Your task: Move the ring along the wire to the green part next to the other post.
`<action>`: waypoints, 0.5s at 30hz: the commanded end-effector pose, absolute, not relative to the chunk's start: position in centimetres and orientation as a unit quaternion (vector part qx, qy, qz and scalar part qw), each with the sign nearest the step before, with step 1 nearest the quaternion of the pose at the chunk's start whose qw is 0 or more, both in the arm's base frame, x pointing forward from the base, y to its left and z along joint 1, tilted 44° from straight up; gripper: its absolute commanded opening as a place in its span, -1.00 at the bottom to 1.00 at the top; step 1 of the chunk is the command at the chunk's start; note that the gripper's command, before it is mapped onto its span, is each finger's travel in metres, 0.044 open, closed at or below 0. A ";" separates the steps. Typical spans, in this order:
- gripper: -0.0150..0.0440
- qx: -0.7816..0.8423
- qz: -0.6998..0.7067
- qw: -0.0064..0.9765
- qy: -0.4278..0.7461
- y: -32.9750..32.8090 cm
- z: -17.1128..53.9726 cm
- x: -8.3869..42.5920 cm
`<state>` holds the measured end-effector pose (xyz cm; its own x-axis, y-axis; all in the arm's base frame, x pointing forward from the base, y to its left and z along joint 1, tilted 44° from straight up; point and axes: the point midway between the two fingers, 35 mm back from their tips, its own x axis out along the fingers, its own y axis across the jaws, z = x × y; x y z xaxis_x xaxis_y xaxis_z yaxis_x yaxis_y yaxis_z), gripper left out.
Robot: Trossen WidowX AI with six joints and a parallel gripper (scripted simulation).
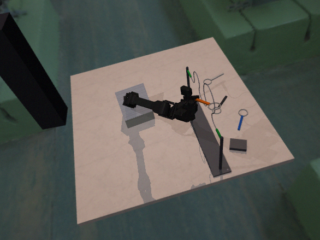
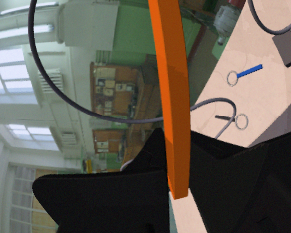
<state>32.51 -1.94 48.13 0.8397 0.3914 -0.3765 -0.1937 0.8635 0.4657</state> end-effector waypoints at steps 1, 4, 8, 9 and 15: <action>-1.00 0.188 0.148 0.942 0.236 -2.1 48.0 32.6; -1.00 0.170 0.142 0.947 0.235 -2.2 48.0 32.7; -1.00 0.147 0.134 0.952 0.233 -2.3 47.9 32.7; -1.00 0.141 0.132 0.953 0.232 -2.4 47.9 32.7; -1.00 0.105 0.119 0.960 0.229 -2.6 47.8 32.8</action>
<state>32.87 -2.51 47.73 0.8607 0.2964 -0.4139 -0.1816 0.9383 0.2943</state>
